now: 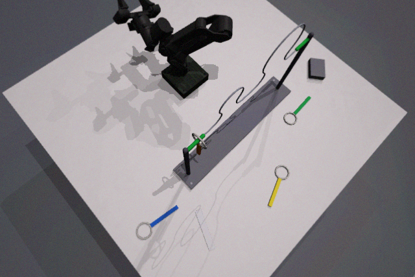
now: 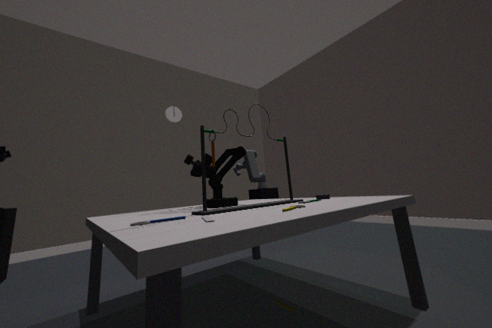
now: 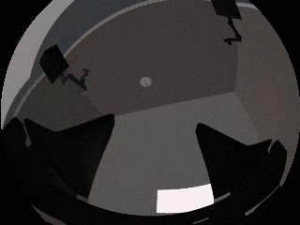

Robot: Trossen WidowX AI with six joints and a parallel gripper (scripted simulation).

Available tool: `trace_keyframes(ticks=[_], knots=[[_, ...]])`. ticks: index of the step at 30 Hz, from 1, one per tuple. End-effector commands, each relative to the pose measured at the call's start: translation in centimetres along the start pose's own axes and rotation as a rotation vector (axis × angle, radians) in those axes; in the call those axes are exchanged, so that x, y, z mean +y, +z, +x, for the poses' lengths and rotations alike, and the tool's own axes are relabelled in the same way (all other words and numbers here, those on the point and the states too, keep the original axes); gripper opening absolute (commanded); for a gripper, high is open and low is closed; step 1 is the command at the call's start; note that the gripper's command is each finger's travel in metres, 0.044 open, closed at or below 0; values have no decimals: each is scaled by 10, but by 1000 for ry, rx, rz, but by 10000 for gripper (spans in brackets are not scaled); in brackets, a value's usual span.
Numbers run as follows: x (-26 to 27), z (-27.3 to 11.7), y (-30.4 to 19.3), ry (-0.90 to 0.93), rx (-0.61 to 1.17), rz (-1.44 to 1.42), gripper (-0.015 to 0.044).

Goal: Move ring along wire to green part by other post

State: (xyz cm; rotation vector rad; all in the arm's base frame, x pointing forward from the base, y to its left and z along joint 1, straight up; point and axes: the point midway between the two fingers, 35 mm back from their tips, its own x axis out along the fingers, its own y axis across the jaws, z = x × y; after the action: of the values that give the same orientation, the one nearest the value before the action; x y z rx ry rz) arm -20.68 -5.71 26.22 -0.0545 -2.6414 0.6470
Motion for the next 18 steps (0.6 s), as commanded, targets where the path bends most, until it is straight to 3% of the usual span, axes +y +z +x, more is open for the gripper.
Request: trace_keyframes(ticks=[1, 9, 18], knots=[[-2, 0, 1, -10, -3, -10, 374], [-91, -21, 27, -463, -21, -425, 164], [-184, -95, 49, -1020, 248, -824, 160]])
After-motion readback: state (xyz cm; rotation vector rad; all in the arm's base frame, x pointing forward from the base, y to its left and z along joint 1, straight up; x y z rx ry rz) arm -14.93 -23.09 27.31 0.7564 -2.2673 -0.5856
